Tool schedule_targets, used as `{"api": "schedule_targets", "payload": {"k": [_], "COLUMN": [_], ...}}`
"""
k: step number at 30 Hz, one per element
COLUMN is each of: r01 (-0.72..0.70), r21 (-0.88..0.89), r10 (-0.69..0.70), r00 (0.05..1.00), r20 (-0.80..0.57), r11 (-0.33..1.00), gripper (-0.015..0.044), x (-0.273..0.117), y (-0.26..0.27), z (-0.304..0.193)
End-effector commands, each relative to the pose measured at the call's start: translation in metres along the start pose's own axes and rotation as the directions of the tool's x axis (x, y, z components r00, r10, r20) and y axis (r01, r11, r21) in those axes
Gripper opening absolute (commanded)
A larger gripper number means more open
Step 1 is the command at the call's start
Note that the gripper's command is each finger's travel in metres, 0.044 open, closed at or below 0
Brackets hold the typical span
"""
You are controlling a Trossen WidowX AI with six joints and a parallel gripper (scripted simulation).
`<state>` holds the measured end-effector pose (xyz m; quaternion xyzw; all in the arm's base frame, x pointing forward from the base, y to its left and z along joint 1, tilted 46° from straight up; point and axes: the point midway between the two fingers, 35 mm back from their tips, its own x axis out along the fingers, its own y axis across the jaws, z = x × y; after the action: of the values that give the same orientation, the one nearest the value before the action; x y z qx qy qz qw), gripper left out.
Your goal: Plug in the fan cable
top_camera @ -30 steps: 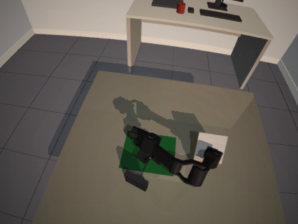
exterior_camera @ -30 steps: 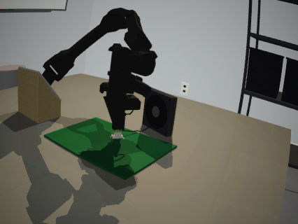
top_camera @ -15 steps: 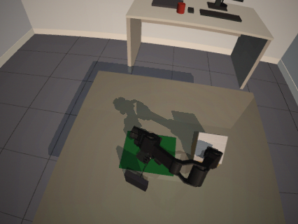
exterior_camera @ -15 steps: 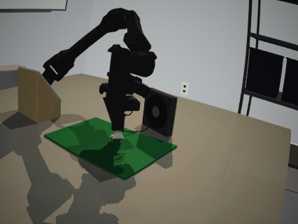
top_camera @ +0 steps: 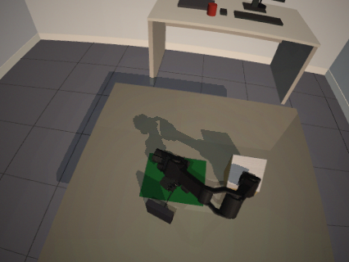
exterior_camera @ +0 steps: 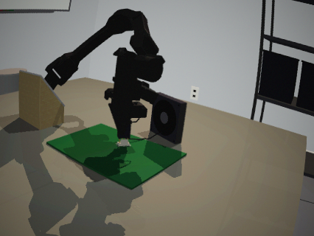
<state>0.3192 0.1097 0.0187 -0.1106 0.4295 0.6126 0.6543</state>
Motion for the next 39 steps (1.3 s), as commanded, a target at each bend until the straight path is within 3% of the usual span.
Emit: {"api": "schedule_targets", "payload": {"k": [1, 27, 37, 39], "r01": [-0.003, -0.004, -0.001, -0.001], "r21": [0.005, 0.005, 0.001, 0.001], "r10": [0.003, 0.004, 0.001, 0.001], "r00": [1.000, 1.000, 1.000, 1.000], "r20": [0.004, 0.005, 0.005, 0.005], "r11": [1.000, 1.000, 1.000, 1.000], "gripper": [0.0000, 0.0000, 0.0260, 0.0260], "x": [0.002, 0.018, 0.015, 0.015], "y": [0.001, 0.001, 0.000, 0.000], "z": [0.000, 0.000, 0.001, 0.001]}}
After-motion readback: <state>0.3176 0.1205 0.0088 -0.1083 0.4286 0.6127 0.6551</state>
